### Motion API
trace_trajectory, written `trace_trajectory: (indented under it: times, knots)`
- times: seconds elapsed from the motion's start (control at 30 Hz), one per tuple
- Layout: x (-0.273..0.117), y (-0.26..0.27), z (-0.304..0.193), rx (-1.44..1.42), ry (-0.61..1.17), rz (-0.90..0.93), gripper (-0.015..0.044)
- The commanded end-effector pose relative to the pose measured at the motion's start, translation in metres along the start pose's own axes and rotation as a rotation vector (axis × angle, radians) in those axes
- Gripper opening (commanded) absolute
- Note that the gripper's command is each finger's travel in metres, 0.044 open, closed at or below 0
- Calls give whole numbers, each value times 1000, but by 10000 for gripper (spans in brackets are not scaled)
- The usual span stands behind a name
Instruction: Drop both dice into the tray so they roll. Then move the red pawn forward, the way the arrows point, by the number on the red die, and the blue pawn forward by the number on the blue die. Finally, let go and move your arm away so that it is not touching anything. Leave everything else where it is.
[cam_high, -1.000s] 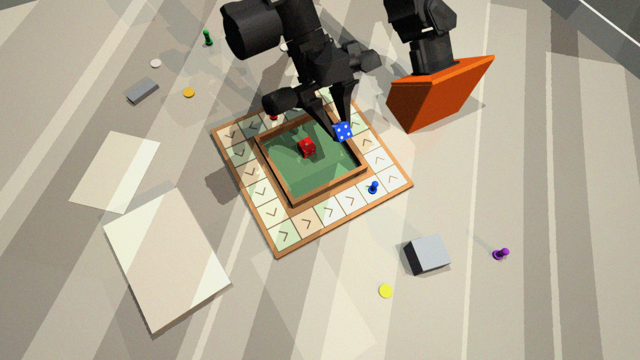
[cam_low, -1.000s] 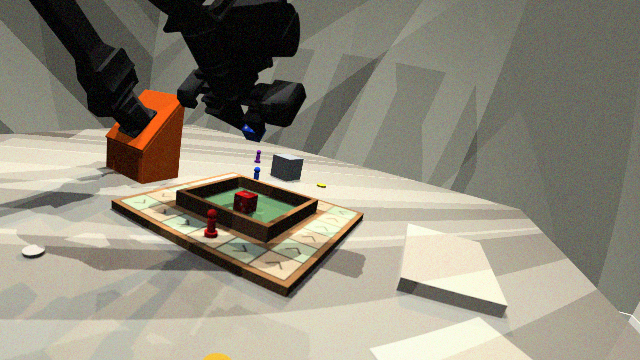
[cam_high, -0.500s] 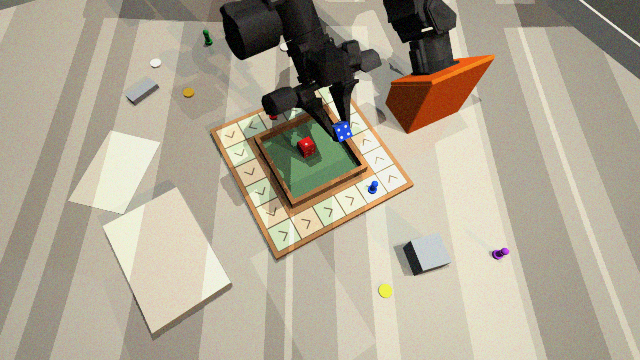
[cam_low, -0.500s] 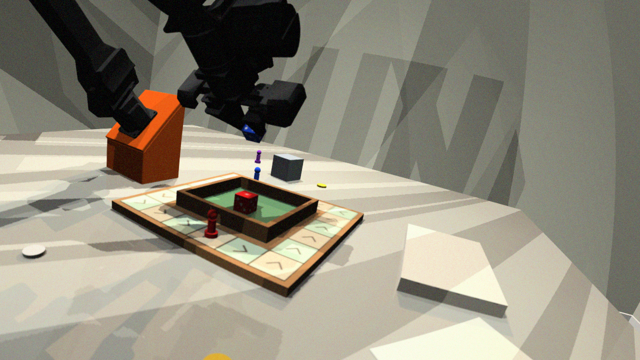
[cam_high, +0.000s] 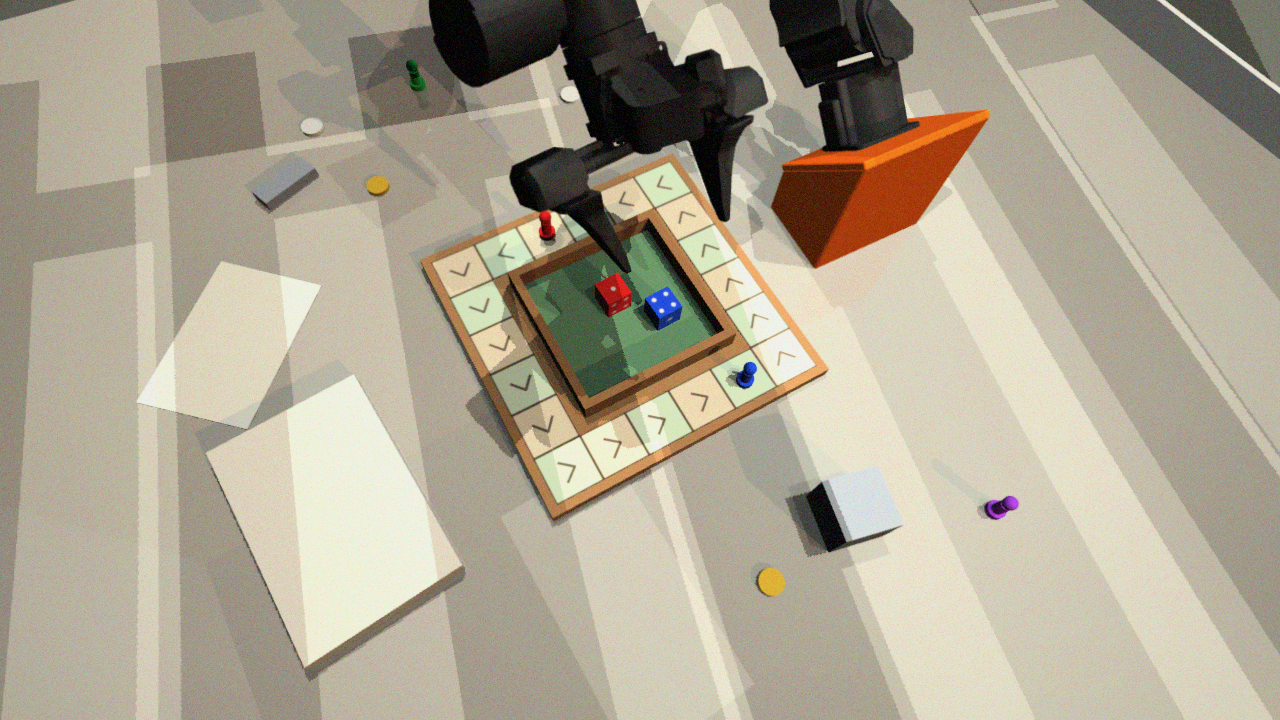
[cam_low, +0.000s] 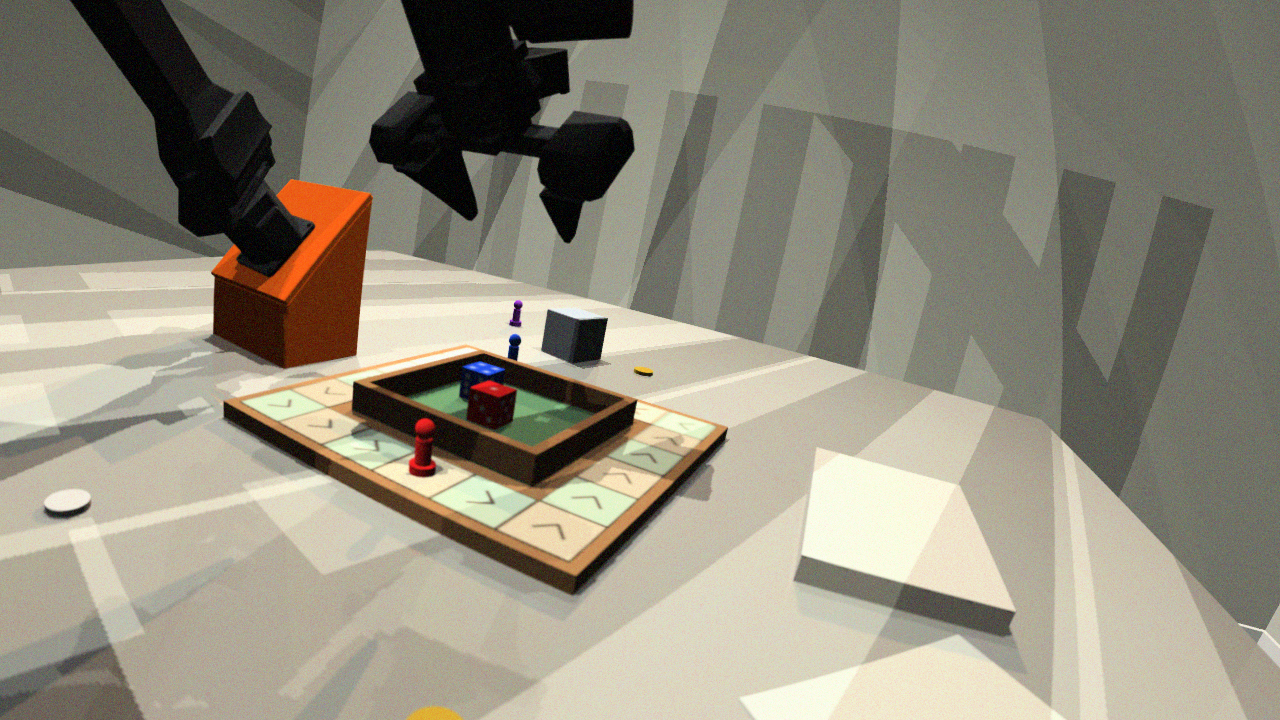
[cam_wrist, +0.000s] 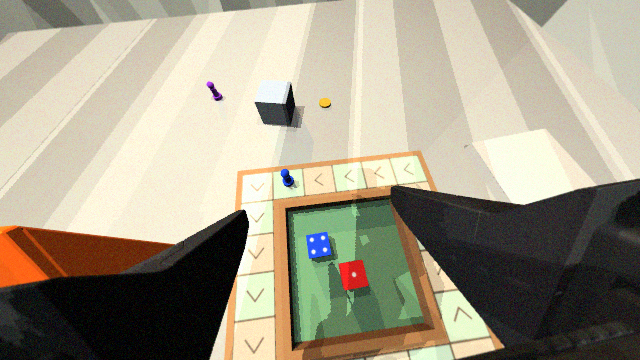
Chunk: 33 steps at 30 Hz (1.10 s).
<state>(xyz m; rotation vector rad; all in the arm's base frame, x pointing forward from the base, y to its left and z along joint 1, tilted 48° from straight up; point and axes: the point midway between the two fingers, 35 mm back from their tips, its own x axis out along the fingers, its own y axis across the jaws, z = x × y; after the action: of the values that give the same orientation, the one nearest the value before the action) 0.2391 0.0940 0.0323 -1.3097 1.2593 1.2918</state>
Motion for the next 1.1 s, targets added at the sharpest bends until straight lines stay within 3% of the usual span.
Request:
trace_trajectory:
  times: [0.0, 0.3, 0.43, 0.53, 0.73, 0.9, 1.07]
  knots:
    - [12, -15, -5, 21, 202, 36, 440]
    - [39, -62, -7, -15, 745, -35, 440]
    - [37, -54, -7, -7, 666, -10, 440]
    - [27, -57, -23, 170, 668, -78, 361]
    - [-15, -57, -89, 905, 643, -369, 204]
    - [-41, -45, -134, 1406, 591, -585, 200]
    - [-43, -43, -138, 1445, 586, -602, 200]
